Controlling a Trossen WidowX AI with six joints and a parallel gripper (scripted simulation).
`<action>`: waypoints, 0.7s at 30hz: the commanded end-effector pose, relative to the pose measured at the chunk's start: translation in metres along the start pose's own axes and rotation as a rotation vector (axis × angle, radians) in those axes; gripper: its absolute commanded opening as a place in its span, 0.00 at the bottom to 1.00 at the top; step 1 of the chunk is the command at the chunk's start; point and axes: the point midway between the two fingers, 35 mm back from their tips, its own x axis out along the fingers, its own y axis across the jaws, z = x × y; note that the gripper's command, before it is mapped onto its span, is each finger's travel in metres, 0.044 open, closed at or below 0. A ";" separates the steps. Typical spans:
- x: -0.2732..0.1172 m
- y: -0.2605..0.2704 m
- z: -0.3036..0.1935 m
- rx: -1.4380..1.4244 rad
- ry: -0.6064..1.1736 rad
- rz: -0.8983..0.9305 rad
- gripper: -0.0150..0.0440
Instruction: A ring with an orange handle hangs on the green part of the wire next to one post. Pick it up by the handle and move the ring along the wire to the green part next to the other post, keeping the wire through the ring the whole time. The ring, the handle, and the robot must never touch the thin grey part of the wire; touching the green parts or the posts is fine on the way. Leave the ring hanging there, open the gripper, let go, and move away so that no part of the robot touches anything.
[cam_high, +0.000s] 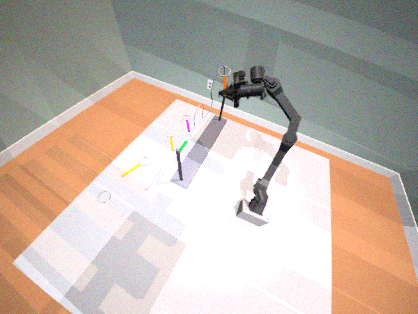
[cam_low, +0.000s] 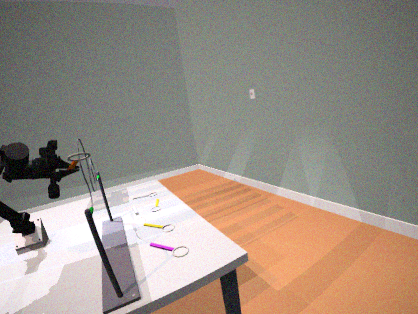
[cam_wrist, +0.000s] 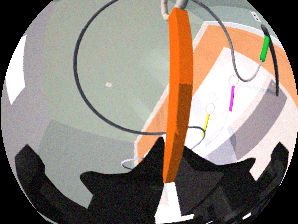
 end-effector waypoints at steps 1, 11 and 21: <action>0.000 -0.002 0.000 -0.056 -0.005 -0.027 0.00; 0.001 -0.007 0.000 -0.168 -0.018 -0.083 0.00; 0.001 -0.012 0.001 -0.280 -0.032 -0.138 0.00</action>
